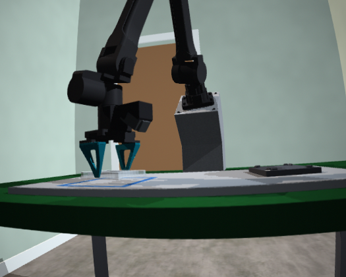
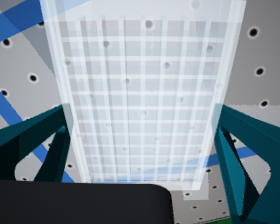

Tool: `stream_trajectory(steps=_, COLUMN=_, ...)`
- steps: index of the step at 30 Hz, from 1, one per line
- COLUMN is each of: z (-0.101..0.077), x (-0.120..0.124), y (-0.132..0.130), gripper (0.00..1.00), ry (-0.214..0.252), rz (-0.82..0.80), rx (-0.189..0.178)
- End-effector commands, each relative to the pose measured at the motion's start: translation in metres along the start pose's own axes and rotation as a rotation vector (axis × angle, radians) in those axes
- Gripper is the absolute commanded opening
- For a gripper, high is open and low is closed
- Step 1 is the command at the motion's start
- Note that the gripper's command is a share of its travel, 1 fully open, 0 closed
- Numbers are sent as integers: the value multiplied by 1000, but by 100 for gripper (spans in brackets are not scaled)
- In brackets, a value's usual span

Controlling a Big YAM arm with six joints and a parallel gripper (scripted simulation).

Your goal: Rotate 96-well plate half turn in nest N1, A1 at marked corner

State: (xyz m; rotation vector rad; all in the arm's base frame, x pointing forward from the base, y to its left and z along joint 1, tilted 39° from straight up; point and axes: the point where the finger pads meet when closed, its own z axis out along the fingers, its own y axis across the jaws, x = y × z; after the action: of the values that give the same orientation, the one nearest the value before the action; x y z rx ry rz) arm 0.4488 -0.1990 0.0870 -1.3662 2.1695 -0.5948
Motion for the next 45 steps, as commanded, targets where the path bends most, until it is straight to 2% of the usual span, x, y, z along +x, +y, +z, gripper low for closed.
stream_trajectory(steps=1, z=5, x=-7, y=-15, gripper=0, ry=-8, rz=-5, rx=27)
stream_trajectory(steps=13, z=12, x=-7, y=-12, gripper=0, ry=-8, rz=-7, rx=22)
stream_trajectory(steps=45, z=12, x=-6, y=-12, gripper=0, ry=-7, rz=-6, rx=22)
